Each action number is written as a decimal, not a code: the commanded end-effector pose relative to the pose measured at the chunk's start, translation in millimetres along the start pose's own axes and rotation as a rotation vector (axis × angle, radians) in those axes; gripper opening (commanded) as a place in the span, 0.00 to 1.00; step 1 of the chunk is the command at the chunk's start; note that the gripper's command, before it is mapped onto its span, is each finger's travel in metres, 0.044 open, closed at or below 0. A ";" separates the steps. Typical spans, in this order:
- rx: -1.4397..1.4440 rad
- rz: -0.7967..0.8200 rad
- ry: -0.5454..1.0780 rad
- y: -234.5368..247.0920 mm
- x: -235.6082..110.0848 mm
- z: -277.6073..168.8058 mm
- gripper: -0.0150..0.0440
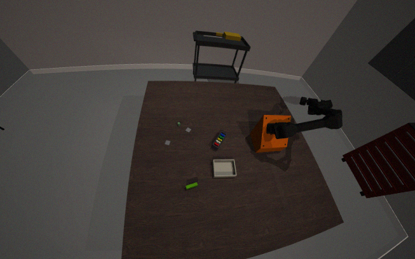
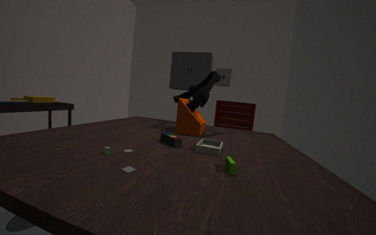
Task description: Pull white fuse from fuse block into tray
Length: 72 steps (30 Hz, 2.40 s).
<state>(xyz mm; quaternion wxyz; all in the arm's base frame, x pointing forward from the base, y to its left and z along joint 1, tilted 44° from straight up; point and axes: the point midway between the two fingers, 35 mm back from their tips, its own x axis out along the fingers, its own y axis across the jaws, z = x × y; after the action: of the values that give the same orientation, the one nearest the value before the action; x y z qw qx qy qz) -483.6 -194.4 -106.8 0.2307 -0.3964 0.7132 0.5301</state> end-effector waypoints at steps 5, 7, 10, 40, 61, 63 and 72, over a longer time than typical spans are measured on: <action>-0.153 -0.089 0.076 -38.6 -1.5 -54.6 0.38; -0.241 -0.138 0.120 -62.7 -5.2 -83.5 0.38; -0.374 -0.210 0.186 -101.0 -14.2 -123.3 0.38; -1.836 -0.813 1.057 -515.2 -312.5 -249.2 0.38; -2.795 -1.285 1.909 -611.0 -559.6 12.2 0.38; -2.872 -1.342 2.003 -603.4 -575.0 42.0 0.38; -3.044 -1.522 2.265 -575.8 -607.0 116.9 0.38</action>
<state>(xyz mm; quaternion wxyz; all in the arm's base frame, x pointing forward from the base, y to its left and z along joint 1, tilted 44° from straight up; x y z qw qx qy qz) 323.4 38.5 -19.6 0.5458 0.4741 0.6900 0.0341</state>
